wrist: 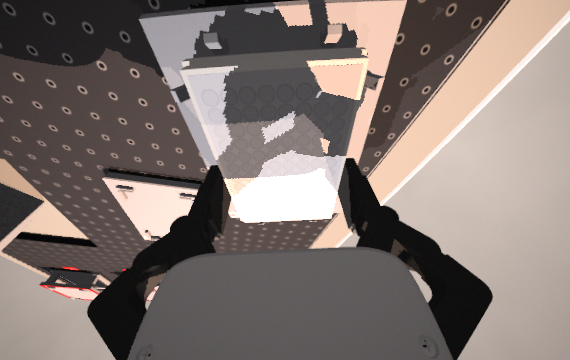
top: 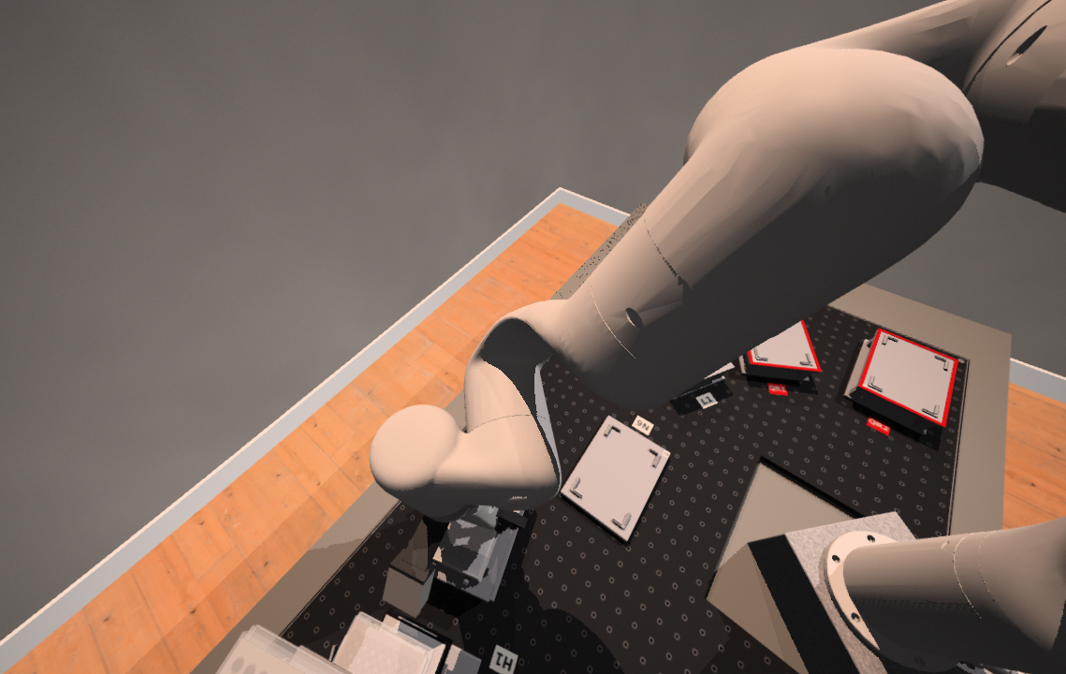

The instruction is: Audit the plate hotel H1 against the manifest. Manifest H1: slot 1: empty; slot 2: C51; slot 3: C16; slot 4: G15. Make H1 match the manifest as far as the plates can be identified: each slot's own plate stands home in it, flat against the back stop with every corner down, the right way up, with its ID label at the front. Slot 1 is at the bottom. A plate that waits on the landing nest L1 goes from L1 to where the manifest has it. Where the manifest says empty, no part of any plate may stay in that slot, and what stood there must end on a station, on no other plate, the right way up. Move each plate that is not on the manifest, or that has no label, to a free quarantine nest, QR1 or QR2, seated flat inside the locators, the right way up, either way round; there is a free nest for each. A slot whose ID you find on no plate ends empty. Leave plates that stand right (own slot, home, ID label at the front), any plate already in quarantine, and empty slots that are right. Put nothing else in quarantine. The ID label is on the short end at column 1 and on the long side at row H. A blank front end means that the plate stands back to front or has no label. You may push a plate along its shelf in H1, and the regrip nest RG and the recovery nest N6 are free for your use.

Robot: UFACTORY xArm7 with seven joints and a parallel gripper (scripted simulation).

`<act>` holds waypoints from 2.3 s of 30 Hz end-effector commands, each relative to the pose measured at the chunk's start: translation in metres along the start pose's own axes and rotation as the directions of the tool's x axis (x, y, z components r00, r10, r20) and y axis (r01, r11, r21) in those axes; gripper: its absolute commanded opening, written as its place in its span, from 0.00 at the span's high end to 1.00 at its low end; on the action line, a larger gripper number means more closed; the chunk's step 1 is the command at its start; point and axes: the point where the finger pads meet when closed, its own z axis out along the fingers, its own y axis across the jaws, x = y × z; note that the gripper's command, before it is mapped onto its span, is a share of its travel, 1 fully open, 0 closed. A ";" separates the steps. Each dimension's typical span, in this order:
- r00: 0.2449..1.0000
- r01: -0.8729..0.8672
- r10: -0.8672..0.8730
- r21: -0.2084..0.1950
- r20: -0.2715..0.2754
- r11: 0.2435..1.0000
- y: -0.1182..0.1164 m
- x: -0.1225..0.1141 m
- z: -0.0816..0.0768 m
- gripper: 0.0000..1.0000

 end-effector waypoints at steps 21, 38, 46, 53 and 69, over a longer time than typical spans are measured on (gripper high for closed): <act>1.000 0.000 0.000 -0.004 0.000 1.000 0.002 0.000 -0.016 1.00; 1.000 0.000 0.000 -0.004 0.000 1.000 0.002 0.000 -0.026 1.00; 1.000 0.000 0.000 -0.004 0.000 1.000 0.002 0.000 -0.027 1.00; 1.000 0.000 0.000 -0.004 0.000 1.000 0.002 0.000 -0.031 1.00; 1.000 0.000 0.000 -0.004 0.000 1.000 0.002 0.000 -0.040 1.00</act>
